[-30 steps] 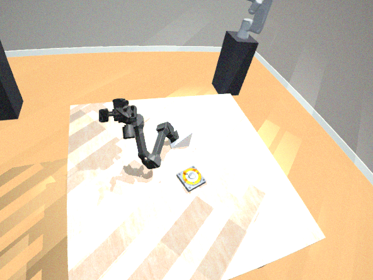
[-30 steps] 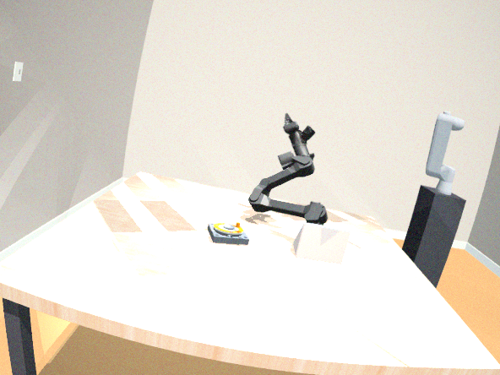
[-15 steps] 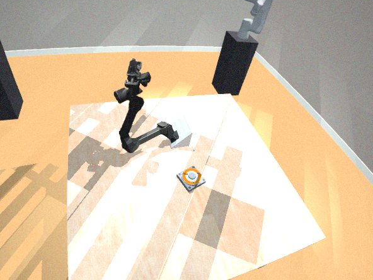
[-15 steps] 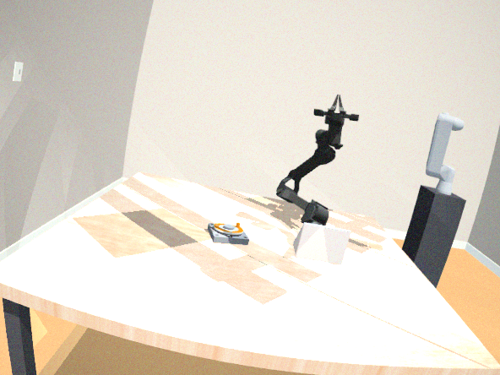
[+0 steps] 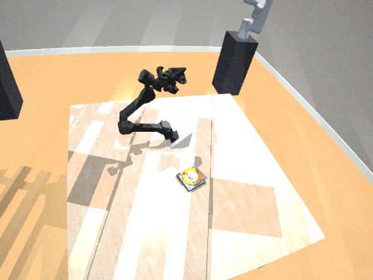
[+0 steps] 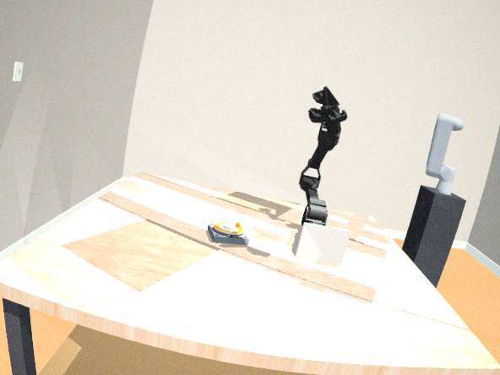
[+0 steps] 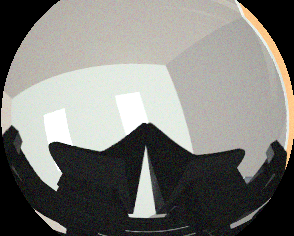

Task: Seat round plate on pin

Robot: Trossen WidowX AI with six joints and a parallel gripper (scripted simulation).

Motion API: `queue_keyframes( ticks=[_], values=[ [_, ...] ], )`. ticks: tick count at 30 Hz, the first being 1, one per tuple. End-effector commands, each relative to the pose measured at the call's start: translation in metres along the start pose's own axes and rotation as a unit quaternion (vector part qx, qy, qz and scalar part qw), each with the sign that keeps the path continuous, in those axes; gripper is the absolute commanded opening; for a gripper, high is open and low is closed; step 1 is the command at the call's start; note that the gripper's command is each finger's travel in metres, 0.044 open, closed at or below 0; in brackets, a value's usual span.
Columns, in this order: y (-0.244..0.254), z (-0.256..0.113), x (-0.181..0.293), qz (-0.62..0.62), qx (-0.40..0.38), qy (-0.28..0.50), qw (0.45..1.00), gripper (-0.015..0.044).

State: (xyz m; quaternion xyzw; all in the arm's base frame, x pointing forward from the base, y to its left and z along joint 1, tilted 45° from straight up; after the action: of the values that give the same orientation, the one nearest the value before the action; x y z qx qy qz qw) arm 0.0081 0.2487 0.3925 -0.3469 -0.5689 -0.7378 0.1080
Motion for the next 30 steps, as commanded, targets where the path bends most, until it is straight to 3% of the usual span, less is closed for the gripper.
queue_keyframes(
  ticks=[1,7,9,15,17,23,25,28,30],
  values=[
    [-0.010,0.022,-0.028,-0.088,0.031,-0.083,0.992,0.0000],
    [-0.022,0.060,-0.127,-0.289,0.158,-0.304,0.894,0.0000],
    [-0.022,0.063,-0.140,-0.309,0.181,-0.327,0.874,0.0000],
    [-0.015,0.056,-0.248,-0.408,0.410,-0.463,0.672,0.0000],
    [-0.013,0.052,-0.260,-0.412,0.442,-0.471,0.643,0.0000],
    [0.004,-0.002,-0.353,-0.358,0.721,-0.443,0.395,0.0000],
    [0.005,-0.009,-0.361,-0.346,0.746,-0.431,0.373,0.0000],
    [0.013,-0.039,-0.388,-0.282,0.839,-0.362,0.293,0.0000],
    [0.015,-0.047,-0.394,-0.264,0.859,-0.341,0.275,0.0000]
  ],
)
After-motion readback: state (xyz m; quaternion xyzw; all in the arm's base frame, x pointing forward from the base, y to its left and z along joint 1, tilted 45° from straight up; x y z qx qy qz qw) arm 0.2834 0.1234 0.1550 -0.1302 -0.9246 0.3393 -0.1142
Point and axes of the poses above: the point midway between the two fingers, 35 mm back from their tips, its own z axis out along the fingers, its own y axis across the jaws, x = y × z, the point moved 9 cm from there along -z, back along the fingers, and after that the axes turned 14 degrees about z, right-handed, at the moved point
